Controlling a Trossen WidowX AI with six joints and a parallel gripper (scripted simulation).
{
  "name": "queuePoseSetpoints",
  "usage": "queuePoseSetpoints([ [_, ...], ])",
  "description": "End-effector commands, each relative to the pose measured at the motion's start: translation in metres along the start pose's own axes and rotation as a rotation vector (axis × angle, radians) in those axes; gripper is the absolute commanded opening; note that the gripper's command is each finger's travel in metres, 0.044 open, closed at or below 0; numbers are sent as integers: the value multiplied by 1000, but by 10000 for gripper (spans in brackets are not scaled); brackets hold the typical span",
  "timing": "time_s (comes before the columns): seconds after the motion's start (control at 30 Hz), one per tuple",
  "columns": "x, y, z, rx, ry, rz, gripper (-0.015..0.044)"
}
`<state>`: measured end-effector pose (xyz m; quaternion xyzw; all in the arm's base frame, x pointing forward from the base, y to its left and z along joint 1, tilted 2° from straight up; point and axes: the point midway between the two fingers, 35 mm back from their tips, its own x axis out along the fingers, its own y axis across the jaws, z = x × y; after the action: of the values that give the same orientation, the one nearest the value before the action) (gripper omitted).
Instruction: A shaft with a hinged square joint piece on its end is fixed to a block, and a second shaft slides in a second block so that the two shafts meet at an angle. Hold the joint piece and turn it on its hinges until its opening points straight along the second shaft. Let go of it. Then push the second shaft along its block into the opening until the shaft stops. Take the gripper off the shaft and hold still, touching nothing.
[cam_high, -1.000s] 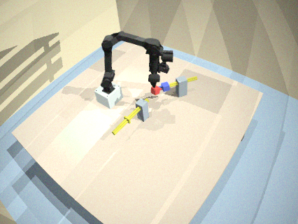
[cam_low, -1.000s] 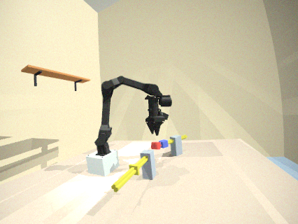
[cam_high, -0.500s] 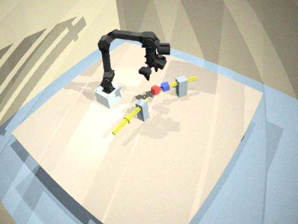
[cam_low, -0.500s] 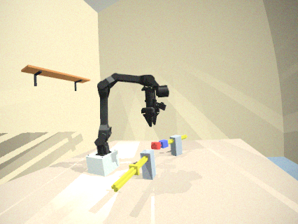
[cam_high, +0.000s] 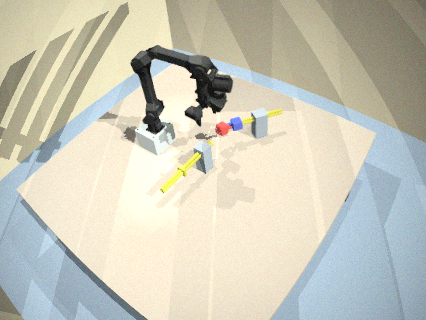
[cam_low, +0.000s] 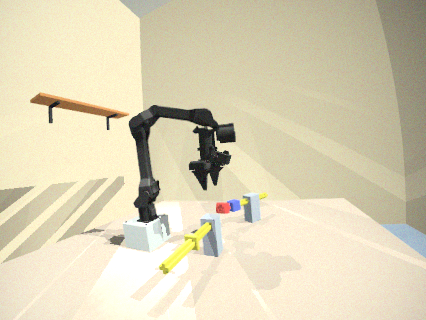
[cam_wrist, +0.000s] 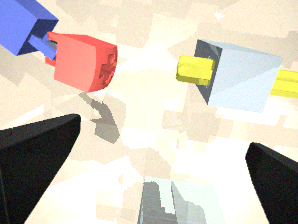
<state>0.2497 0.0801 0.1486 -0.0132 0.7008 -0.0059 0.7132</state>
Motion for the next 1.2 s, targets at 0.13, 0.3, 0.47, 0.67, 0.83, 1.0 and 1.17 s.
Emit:
queuePoseSetpoints([
  [0.13, 5, -8, -2, 58, -13, -3, 440],
  [0.3, 7, -7, -2, 197, -11, -18, 440],
  [0.47, 9, -7, -1, 336, -12, -34, 440],
  [0.67, 11, -6, -1, 503, -15, -53, 440],
  [0.83, 13, -6, -1, 642, -22, -69, 440],
  [1.0, 15, -5, -1, 780, -31, -84, 440],
  [1.17, 16, -5, -1, 918, -42, -99, 440],
])
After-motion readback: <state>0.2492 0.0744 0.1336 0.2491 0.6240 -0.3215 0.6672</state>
